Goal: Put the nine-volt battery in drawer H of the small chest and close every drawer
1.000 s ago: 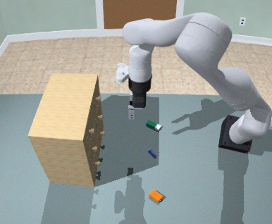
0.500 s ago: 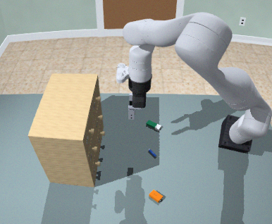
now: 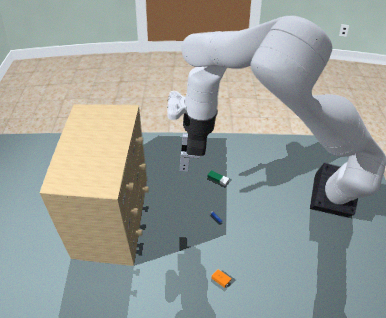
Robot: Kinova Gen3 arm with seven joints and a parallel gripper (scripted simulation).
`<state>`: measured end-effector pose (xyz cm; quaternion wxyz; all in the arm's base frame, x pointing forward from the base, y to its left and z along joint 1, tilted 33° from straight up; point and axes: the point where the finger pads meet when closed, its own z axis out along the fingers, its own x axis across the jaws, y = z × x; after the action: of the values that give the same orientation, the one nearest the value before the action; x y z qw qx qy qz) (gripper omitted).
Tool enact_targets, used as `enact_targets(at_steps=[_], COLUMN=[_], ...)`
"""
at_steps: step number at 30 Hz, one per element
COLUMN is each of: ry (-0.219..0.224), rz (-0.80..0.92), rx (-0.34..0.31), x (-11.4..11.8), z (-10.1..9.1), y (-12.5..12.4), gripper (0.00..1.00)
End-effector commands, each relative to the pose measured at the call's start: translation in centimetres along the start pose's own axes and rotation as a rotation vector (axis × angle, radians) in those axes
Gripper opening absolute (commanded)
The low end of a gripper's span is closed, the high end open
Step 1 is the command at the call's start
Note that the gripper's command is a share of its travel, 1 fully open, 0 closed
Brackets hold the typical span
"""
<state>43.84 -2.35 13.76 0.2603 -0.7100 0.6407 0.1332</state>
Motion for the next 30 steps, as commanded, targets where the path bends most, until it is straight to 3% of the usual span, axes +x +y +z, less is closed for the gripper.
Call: enact_targets(at_steps=[1, 12, 14, 30], ry=[0.000, 0.000, 0.000, 0.003], rz=[0.005, 0.005, 0.005, 0.005], rx=[0.020, 0.156, 0.156, 0.399], x=[0.0, 0.1, 0.1, 0.1], z=[0.0, 1.2, 1.2, 3.3], y=[0.1, -0.6, -0.6, -1.9], gripper=[1.00, 1.00, 1.00, 1.00])
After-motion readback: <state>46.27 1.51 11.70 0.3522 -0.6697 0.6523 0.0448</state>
